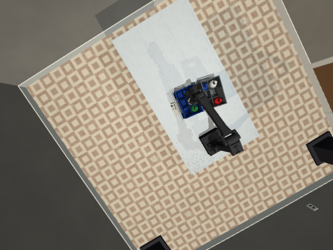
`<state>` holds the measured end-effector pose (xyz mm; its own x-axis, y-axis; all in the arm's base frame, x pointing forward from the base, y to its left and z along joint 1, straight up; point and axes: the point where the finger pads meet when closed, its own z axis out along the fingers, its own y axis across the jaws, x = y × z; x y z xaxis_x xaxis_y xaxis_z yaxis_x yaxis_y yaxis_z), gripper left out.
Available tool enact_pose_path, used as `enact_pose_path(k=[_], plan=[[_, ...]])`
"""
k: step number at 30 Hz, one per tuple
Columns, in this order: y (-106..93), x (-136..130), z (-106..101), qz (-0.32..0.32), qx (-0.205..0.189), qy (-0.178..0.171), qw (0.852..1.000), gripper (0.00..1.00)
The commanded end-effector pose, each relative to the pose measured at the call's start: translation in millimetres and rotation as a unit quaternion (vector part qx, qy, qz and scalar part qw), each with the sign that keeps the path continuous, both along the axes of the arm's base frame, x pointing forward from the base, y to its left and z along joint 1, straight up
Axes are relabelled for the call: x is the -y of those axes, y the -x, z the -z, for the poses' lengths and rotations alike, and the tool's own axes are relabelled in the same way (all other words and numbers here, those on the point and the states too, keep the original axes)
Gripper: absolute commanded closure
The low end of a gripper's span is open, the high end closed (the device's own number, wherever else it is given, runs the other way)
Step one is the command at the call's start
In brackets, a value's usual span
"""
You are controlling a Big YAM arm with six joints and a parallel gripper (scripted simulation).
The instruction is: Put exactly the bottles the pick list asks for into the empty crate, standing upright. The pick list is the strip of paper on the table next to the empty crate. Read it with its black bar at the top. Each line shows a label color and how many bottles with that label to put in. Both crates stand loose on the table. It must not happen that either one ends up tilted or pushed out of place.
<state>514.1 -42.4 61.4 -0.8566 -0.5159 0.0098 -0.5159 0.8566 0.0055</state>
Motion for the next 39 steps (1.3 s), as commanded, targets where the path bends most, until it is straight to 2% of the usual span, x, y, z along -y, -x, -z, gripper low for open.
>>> enact_pose_path(k=[1,4,6,36,39], plan=[[-12.6,-5.4,-24.0,0.001,0.033,0.002,0.999,0.39],[-12.2,-5.5,-23.6,0.001,0.033,0.002,0.999,0.39],[-22.0,-4.9,-43.6,0.001,0.042,0.003,0.999,0.39],[-17.4,-5.3,-120.5,0.001,0.043,0.003,0.999,0.39],[-17.2,-5.3,-123.3,0.001,0.043,0.003,0.999,0.39]])
